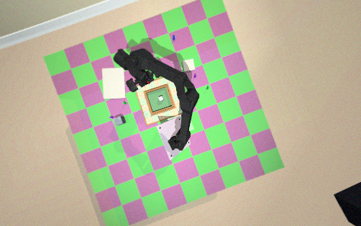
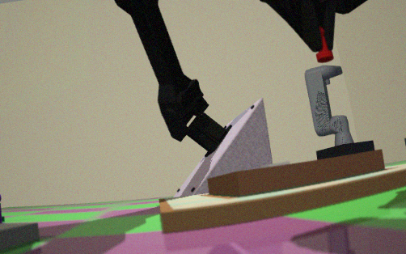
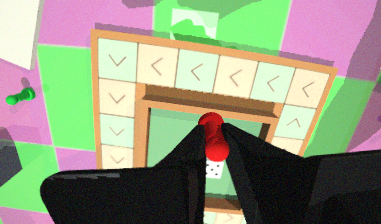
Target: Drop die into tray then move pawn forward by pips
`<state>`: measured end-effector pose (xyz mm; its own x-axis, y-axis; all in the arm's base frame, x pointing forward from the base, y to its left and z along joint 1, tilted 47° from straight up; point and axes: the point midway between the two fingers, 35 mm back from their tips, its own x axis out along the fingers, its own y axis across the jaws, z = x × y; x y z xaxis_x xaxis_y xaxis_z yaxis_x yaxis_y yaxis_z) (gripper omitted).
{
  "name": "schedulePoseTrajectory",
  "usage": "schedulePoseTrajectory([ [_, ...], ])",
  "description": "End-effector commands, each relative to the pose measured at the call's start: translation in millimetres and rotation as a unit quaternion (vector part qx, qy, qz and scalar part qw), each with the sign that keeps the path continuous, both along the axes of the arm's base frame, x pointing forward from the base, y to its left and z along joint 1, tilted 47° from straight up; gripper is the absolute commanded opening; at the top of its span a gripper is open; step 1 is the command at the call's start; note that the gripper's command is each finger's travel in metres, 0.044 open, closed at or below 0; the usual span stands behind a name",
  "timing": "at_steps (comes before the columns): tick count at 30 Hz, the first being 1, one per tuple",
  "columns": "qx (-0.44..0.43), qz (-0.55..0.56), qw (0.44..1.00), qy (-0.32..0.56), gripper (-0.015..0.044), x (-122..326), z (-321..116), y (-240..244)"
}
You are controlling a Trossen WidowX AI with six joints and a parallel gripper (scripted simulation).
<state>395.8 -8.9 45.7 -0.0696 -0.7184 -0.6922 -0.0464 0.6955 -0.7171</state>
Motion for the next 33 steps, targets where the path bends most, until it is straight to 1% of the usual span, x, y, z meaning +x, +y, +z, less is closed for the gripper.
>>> schedulePoseTrajectory([
  [1, 0.002, 0.001, 1.0, 0.004, 0.0, -9, -24, 11],
  [17, 0.002, 0.0, 1.0, 0.004, 0.0, -60, -113, 37],
  [22, 0.002, 0.0, 1.0, 0.004, 0.0, -62, -119, 35],
  [29, 0.001, 0.0, 1.0, 0.004, 0.0, -65, -140, 13],
  [33, 0.001, 0.0, 1.0, 0.004, 0.0, -65, -141, 12],
])
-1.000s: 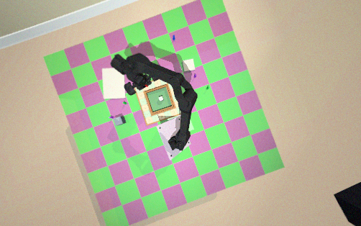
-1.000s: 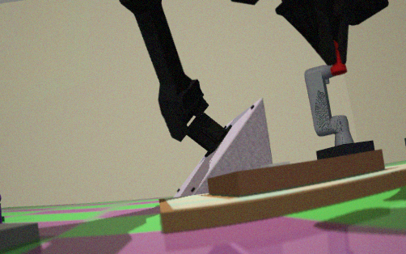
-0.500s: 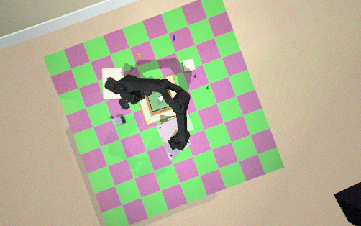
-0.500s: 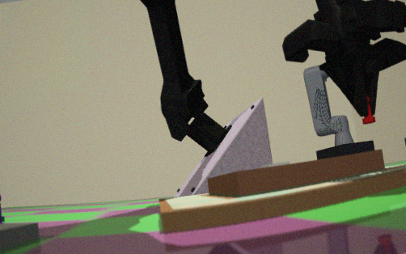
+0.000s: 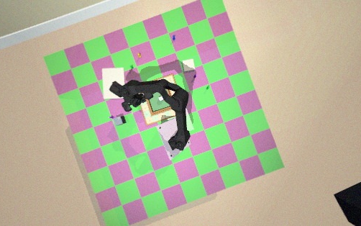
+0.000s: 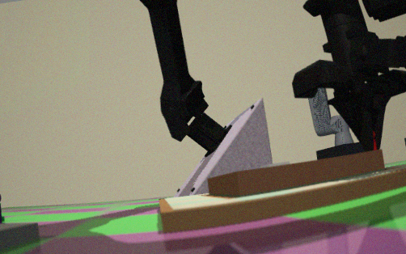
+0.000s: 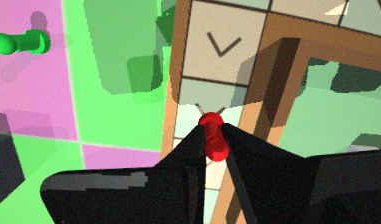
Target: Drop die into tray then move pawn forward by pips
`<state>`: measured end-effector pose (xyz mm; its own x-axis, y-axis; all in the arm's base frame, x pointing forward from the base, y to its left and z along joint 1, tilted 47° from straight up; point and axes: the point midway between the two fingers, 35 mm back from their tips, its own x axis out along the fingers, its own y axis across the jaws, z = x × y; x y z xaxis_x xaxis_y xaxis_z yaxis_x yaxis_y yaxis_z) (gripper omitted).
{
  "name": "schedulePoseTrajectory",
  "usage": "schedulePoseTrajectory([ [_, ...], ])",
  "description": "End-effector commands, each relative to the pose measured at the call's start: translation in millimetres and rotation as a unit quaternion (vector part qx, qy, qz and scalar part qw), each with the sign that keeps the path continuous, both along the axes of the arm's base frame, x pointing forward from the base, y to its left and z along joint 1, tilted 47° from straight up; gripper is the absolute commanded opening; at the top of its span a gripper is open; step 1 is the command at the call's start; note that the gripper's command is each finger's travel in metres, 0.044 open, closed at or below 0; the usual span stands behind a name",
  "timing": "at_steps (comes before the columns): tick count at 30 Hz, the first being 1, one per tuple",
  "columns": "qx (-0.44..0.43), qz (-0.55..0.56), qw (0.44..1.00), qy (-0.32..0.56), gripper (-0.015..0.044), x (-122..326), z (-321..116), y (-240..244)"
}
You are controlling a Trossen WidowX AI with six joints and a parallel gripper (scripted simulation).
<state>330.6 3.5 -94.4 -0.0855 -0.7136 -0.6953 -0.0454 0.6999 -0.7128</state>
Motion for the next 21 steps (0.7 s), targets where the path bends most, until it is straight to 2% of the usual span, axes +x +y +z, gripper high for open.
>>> schedulePoseTrajectory([
  [1, -0.002, 0.006, 1.0, -0.001, 0.0, 0, -1, -1],
  [13, -0.002, 0.006, 1.0, -0.001, 0.0, -1, -12, -12],
  [21, 0.001, 0.003, 1.0, -0.004, 0.021, 1, -10, -9],
])
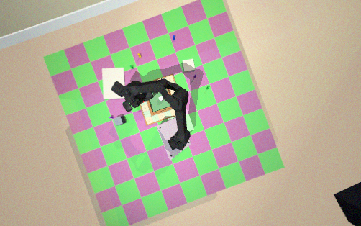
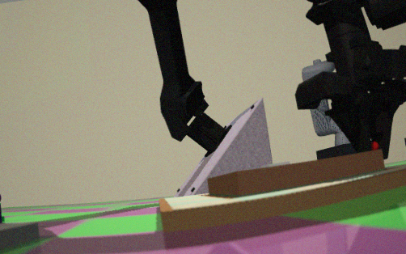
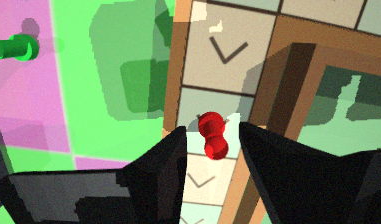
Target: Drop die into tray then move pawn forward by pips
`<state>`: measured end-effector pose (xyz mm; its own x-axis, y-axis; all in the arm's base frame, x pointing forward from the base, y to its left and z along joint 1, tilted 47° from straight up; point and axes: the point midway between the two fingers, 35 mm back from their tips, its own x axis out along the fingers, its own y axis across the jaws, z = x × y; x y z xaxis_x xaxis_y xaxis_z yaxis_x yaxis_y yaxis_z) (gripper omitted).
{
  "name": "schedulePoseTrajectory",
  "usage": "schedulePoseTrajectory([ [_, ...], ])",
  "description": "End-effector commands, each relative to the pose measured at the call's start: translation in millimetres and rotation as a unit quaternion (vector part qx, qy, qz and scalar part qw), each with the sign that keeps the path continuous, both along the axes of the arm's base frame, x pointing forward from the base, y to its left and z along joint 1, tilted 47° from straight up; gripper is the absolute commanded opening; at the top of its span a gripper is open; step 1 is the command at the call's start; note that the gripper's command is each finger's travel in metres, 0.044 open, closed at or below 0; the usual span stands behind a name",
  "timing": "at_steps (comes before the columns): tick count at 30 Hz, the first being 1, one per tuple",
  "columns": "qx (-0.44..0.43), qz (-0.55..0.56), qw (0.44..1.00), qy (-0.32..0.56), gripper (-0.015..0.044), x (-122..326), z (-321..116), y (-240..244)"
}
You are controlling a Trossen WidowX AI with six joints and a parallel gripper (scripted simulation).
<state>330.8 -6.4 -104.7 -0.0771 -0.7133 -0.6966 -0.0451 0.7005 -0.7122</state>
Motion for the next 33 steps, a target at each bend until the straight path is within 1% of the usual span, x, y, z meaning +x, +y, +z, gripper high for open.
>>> schedulePoseTrajectory([
  [1, 0.0, 0.0, 1.0, -0.001, 0.0236, 0, 0, 1],
  [3, 0.0, 0.001, 1.0, 0.0, 0.0289, 2, 8, 9],
  [6, -0.001, 0.003, 1.0, 0.002, 0.0367, 4, 33, 35],
  [9, -0.002, 0.003, 1.0, 0.002, 0.044, 4, 35, 37],
  [12, -0.002, 0.003, 1.0, 0.001, 0.044, 2, 37, 37],
  [14, -0.001, -0.004, 1.0, -0.005, 0.044, -9, 53, 42],
  [19, -0.002, -0.028, 0.999, -0.028, 0.044, -59, 109, 50],
  [24, -0.008, -0.053, 0.997, -0.051, 0.044, -116, 153, 46],
  [25, -0.002, -0.038, 0.998, -0.047, 0.044, -84, 136, 51],
  [33, -0.002, -0.038, 0.998, -0.047, 0.044, -84, 136, 51],
])
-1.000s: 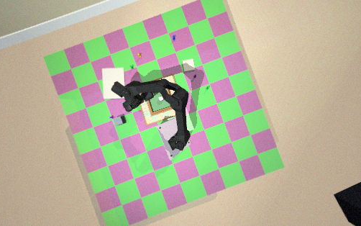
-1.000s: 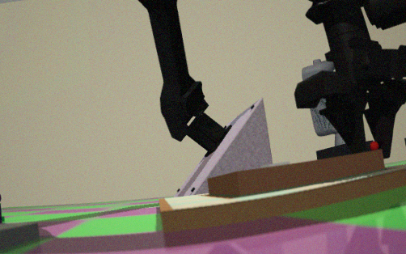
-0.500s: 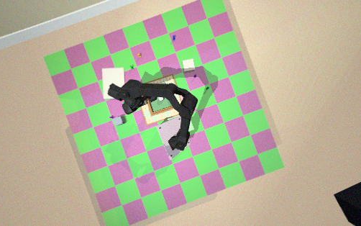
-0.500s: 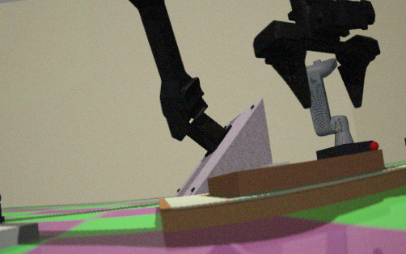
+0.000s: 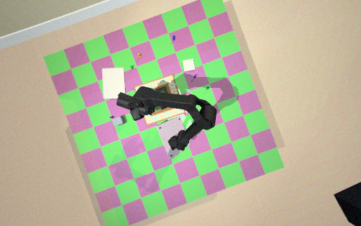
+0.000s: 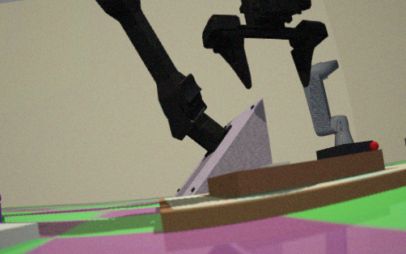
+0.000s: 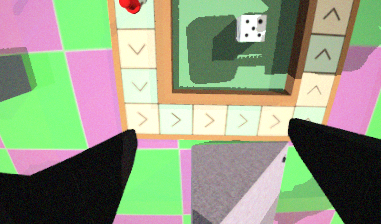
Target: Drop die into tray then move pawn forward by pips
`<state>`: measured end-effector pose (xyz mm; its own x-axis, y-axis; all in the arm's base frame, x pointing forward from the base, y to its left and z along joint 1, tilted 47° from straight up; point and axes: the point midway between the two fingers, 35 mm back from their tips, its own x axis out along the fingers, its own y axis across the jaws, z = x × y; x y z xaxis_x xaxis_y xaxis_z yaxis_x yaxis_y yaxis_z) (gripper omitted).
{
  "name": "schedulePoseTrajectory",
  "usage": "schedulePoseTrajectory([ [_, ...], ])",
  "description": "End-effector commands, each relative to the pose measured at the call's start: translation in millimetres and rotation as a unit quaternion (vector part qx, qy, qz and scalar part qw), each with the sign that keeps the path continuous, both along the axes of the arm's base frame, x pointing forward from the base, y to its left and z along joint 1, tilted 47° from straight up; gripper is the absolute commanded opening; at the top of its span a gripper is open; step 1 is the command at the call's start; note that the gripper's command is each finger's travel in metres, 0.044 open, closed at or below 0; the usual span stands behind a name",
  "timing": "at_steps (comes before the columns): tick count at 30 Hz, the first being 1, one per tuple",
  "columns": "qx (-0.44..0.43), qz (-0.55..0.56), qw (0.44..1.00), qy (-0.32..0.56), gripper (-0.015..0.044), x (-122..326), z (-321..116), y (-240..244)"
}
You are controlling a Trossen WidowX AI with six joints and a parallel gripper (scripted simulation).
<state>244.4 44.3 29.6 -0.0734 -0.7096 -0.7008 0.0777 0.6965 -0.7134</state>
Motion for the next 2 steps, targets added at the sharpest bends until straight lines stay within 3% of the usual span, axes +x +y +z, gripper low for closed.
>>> schedulePoseTrajectory([
  [1, -0.001, 0.004, 1.0, -0.002, 0.044, 2.0, 1.3, 0.4],
  [2, -0.001, 0.004, 1.0, -0.002, 0.044, 2.0, 1.3, 0.4],
])
